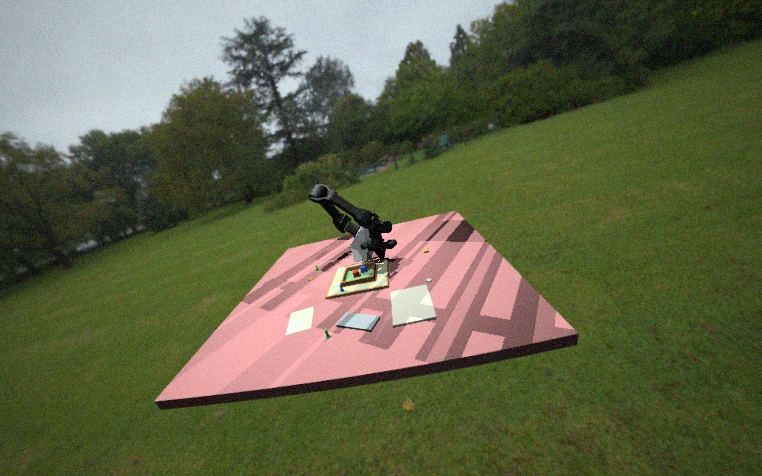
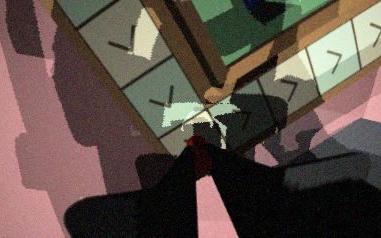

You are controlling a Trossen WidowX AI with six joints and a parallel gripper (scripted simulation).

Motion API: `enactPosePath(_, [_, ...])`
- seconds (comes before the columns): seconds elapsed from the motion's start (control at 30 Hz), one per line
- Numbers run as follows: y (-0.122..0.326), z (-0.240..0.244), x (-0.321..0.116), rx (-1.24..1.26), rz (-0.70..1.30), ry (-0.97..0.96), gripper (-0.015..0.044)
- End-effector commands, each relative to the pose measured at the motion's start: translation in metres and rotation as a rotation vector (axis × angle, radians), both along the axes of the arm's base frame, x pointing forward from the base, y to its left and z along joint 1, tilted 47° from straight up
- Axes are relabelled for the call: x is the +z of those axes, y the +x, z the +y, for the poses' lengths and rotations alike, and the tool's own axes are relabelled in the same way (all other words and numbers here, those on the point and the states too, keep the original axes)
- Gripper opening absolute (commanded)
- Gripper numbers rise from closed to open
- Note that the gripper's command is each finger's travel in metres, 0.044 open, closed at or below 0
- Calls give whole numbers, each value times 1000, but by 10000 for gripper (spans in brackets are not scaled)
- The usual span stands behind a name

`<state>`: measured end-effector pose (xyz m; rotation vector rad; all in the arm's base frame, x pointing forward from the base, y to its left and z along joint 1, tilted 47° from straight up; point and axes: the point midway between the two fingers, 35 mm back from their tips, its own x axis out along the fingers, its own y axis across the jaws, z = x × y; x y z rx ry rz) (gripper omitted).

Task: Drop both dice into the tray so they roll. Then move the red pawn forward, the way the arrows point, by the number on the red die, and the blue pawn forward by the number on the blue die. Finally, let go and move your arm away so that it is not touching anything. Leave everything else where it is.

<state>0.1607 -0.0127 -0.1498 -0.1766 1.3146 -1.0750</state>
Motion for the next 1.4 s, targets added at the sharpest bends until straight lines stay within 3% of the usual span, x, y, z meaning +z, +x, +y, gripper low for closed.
enactPosePath(0.0, [2,2,2,8,3,-3,0])
enactPosePath(0.67, [13,92,88,8,4,3,0])
enactPosePath(1.37, [17,5,116,18,3,26,0])
